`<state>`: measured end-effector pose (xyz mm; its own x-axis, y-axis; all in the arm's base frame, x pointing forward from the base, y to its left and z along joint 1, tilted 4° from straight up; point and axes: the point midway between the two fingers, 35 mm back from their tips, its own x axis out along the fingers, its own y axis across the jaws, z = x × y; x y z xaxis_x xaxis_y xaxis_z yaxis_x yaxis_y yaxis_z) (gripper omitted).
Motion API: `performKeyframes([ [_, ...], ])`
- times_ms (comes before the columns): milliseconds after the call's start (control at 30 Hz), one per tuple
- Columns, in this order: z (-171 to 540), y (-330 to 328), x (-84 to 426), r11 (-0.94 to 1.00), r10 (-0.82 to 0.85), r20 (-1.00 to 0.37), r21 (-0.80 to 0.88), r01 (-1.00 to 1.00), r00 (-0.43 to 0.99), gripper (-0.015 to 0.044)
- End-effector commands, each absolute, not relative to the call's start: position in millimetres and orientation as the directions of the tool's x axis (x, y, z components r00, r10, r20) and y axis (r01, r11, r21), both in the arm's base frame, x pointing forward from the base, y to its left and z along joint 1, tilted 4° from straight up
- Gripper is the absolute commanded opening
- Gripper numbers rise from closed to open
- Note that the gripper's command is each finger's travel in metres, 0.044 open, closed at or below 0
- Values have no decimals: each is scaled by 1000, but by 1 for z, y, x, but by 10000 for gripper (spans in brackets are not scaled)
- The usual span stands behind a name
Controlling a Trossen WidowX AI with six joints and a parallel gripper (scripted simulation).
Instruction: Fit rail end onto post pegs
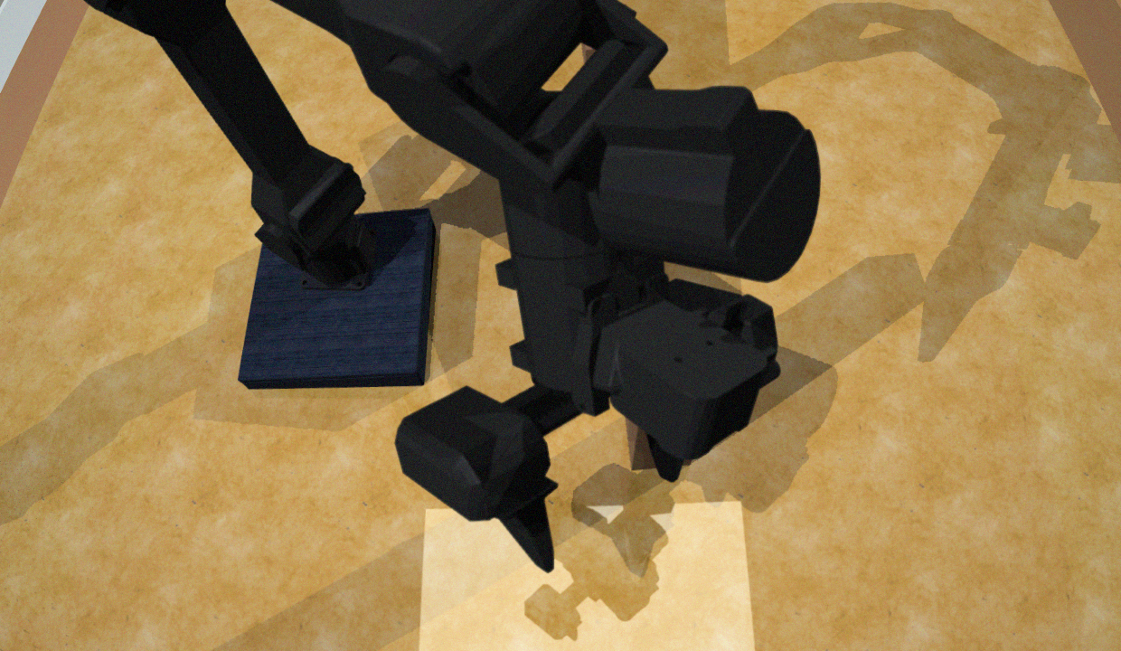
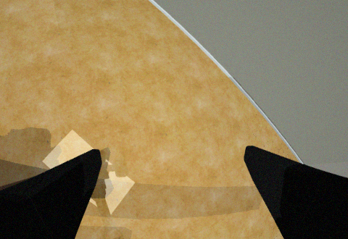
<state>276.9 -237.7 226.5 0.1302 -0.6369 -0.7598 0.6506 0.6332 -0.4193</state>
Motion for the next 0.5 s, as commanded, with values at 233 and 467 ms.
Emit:
performKeyframes([
  [233,198,-116,339,909,-393,-848,-417,10,356,440],
  [467,140,-41,329,612,-189,-957,-289,-736,219,440],
])
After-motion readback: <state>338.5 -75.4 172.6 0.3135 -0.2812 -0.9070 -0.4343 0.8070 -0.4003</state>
